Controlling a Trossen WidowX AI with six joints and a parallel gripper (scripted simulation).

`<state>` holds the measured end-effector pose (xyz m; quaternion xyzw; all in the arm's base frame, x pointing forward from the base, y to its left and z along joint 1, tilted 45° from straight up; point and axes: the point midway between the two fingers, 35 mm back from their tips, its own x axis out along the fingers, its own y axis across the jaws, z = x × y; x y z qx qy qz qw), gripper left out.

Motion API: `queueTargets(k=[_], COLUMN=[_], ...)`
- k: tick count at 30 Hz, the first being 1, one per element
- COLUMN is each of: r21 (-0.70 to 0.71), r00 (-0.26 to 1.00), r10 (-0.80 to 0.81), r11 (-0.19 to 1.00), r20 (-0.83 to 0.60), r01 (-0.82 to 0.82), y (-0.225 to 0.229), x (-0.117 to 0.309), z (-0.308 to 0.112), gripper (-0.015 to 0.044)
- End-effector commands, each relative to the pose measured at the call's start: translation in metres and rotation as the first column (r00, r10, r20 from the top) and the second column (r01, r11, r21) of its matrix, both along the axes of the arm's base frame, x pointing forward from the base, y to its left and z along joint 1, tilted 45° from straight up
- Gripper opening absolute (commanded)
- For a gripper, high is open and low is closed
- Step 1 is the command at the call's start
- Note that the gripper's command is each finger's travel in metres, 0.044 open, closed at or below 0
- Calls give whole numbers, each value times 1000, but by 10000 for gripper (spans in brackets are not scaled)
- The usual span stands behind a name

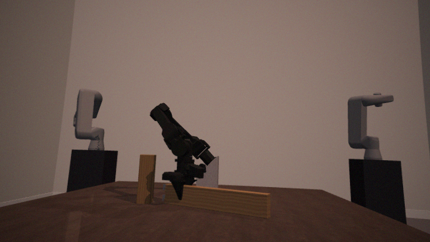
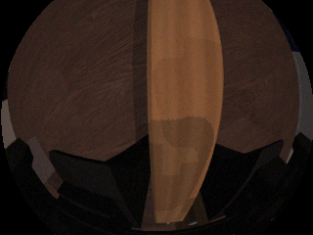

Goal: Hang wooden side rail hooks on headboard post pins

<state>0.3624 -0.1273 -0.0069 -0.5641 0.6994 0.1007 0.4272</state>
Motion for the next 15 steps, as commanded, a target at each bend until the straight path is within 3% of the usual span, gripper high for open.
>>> queueTargets(k=[1,15], r21=[-4,2], r00=[1000,989], r10=[18,105], r11=[1000,994], r20=[-19,-105], r01=[-18,-105], y=[0,2], x=[0,0], z=[0,-2], gripper=[0,0])
